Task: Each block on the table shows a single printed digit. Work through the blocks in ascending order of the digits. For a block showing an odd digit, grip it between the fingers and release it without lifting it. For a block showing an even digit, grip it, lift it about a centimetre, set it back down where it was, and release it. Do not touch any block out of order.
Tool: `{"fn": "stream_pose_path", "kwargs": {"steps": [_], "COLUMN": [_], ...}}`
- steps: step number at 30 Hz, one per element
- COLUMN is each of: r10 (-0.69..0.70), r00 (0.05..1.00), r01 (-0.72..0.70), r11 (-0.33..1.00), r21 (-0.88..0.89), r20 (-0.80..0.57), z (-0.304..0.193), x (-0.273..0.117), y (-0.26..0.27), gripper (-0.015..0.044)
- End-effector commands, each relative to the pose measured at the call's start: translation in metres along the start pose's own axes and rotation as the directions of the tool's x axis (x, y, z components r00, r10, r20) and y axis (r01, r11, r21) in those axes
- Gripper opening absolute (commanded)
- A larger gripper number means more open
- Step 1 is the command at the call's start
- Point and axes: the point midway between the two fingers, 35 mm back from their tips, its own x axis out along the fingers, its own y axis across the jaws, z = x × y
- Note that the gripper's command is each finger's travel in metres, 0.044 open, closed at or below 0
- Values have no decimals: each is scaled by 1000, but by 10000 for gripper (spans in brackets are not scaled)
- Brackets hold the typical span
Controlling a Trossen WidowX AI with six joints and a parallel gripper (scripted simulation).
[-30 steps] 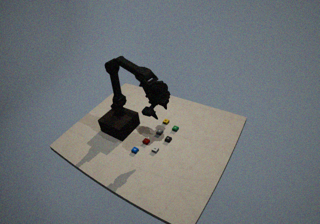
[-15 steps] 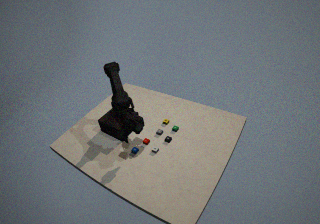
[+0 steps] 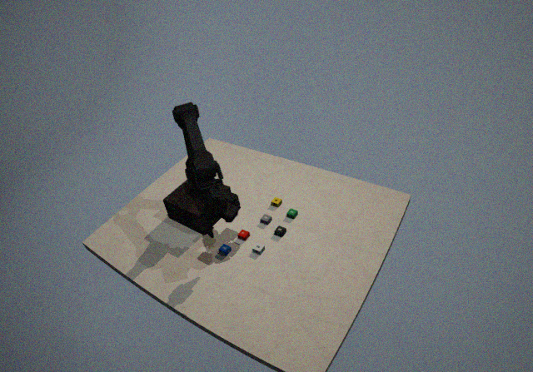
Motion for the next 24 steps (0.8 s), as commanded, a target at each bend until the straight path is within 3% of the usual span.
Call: {"fn": "stream_pose_path", "kwargs": {"steps": [1, 10, 24], "r10": [-5, 2, 3], "r00": [1000, 1000, 1000], "r01": [5, -2, -3], "r11": [1000, 1000, 1000], "r21": [-5, -5, -5], "r20": [-3, -2, -2], "z": [-1, 4, 3], "x": [0, 1, 1], "y": [-1, 97, 99], "gripper": [400, 400, 400]}}
